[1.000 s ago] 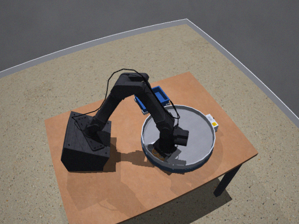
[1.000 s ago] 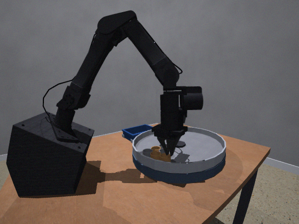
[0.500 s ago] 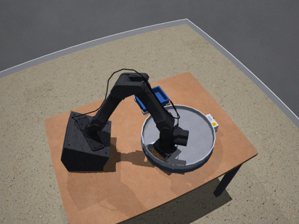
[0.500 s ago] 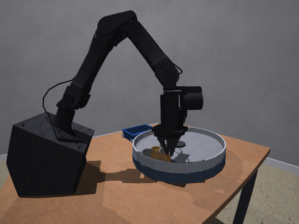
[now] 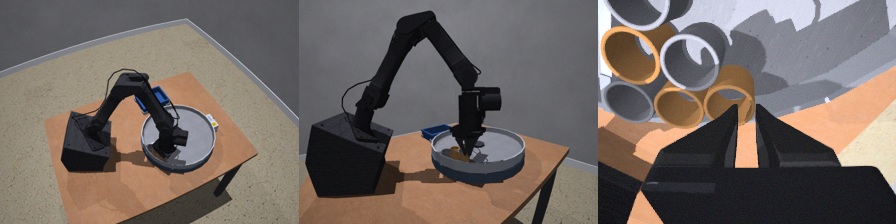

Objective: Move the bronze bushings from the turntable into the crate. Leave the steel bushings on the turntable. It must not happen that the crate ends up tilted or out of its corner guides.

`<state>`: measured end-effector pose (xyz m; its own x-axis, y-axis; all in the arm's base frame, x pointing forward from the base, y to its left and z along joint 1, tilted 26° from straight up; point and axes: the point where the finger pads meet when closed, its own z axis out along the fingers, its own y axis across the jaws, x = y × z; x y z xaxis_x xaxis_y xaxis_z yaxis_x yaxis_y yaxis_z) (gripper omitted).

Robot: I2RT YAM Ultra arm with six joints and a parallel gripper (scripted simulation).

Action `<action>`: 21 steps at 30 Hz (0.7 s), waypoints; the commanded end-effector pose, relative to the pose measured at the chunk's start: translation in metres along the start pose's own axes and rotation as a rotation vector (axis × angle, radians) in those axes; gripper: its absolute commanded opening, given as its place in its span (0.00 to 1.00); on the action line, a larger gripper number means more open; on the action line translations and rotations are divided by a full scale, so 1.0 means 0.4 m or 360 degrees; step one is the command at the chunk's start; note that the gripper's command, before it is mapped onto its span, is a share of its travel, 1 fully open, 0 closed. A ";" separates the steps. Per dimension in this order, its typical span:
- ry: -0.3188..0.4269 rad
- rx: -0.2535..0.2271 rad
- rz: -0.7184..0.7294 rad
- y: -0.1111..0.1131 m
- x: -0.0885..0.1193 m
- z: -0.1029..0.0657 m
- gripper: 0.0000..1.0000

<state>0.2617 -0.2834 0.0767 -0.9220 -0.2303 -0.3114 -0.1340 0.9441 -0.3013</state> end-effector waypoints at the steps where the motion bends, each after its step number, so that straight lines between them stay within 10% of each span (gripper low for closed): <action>1: -0.0041 0.0056 0.0008 -0.020 -0.006 -0.027 0.15; 21: -0.0047 0.0066 0.0006 -0.027 -0.011 -0.032 0.15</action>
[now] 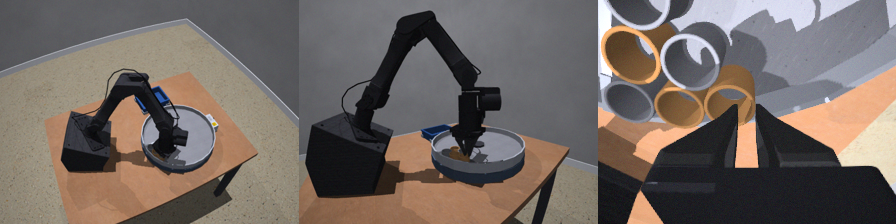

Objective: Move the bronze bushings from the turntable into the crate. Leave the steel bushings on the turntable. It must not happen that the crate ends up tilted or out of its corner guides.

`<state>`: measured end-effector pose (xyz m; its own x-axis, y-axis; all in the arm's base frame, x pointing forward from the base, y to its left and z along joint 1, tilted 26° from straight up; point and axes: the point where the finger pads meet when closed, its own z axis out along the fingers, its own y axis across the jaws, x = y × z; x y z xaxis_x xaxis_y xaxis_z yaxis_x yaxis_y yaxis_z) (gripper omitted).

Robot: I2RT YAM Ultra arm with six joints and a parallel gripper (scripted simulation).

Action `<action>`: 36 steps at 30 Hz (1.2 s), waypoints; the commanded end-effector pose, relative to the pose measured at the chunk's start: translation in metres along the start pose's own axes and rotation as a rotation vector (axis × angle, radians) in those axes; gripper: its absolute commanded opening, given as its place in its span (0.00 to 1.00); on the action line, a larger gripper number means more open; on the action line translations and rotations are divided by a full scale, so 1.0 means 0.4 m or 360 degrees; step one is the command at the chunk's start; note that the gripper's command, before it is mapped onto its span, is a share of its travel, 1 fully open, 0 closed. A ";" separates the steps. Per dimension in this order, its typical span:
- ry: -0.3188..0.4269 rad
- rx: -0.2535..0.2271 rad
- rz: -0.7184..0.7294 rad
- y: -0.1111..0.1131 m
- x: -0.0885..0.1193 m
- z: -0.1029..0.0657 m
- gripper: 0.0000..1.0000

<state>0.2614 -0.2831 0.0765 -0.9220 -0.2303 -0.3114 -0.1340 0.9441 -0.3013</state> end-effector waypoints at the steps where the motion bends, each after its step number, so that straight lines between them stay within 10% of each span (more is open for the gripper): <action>1: -0.0047 0.0066 0.0006 -0.028 -0.011 -0.032 0.15; 36: -0.0027 0.0024 0.0010 -0.011 -0.008 0.034 0.15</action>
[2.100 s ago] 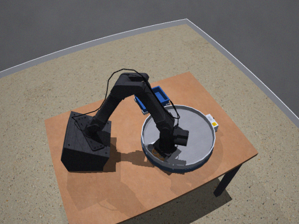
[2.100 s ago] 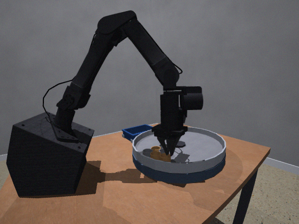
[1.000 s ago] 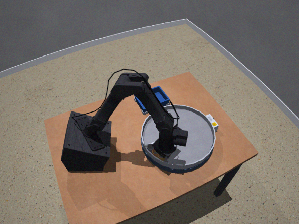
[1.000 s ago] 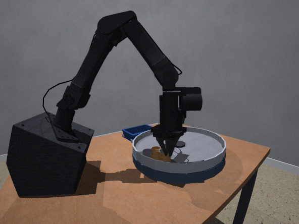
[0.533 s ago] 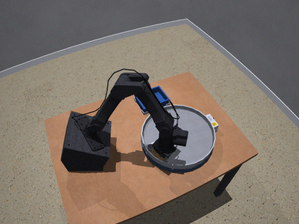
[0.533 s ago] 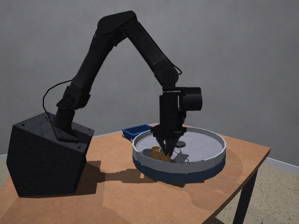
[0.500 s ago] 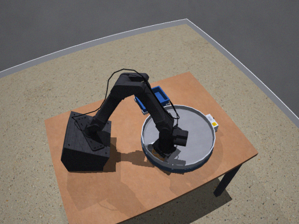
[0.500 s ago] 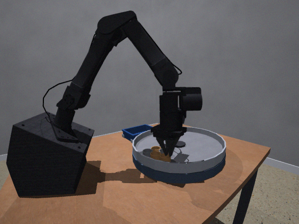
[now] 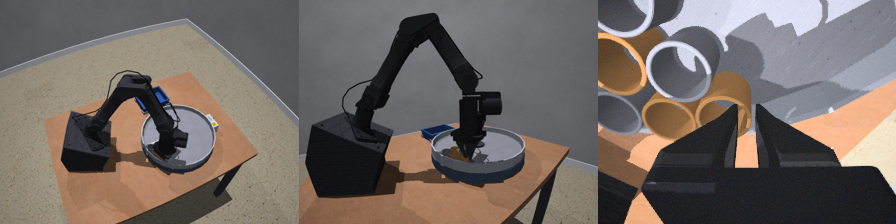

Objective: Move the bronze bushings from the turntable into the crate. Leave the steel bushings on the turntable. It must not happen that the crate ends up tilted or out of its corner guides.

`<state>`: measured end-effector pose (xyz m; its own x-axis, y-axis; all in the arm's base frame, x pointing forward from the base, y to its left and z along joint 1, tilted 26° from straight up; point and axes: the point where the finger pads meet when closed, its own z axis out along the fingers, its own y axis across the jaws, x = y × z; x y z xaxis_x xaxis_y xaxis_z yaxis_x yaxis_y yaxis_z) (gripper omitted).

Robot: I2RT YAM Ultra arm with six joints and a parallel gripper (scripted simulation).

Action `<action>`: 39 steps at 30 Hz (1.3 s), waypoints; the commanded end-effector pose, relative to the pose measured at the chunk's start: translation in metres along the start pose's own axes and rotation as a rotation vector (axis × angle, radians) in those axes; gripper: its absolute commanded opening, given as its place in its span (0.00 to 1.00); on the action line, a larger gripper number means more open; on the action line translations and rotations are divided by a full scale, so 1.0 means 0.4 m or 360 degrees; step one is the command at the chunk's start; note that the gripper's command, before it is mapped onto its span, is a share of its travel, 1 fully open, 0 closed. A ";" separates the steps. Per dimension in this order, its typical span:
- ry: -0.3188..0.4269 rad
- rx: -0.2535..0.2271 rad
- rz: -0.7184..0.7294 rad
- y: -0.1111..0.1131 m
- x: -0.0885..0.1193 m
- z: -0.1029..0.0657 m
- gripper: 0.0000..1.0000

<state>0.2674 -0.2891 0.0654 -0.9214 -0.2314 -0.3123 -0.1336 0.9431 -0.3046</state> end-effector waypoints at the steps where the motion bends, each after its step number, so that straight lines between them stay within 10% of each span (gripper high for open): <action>1: -0.0025 0.0019 0.0011 -0.003 -0.007 0.000 0.15; 39: -0.0013 -0.0002 0.0012 0.005 -0.001 0.013 0.15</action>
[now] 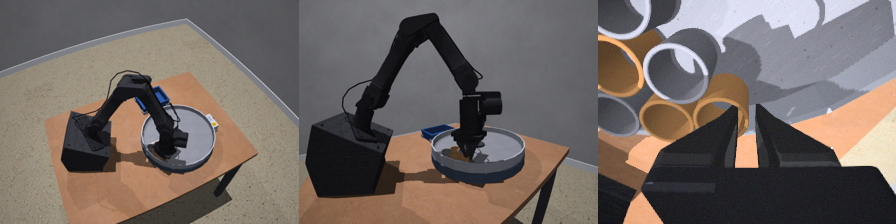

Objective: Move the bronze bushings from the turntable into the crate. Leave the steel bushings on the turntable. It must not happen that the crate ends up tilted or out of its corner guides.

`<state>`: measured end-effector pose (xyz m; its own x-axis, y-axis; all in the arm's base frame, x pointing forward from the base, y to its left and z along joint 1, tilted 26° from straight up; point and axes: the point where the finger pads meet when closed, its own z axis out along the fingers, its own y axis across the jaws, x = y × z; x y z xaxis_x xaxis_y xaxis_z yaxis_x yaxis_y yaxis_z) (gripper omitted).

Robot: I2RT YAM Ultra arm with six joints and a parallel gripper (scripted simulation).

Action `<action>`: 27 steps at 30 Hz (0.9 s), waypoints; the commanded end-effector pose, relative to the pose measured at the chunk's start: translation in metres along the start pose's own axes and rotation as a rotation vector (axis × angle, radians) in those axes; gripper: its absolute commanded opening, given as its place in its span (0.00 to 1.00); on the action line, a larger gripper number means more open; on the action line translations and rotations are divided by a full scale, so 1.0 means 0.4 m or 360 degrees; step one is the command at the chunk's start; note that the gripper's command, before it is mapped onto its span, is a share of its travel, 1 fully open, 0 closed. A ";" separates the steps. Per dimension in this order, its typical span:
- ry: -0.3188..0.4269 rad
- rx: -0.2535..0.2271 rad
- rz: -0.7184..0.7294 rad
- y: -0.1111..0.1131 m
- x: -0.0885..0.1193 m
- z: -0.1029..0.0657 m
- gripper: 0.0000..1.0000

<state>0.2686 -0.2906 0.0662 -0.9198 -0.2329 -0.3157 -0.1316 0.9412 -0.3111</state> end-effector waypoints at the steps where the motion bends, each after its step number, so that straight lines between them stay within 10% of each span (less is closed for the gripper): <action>1: 0.0001 -0.0027 0.0015 0.016 0.005 0.021 0.15; 27: -0.0039 0.0047 0.0004 -0.021 -0.019 -0.010 0.15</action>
<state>0.2692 -0.2905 0.0614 -0.9206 -0.2319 -0.3141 -0.1327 0.9425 -0.3068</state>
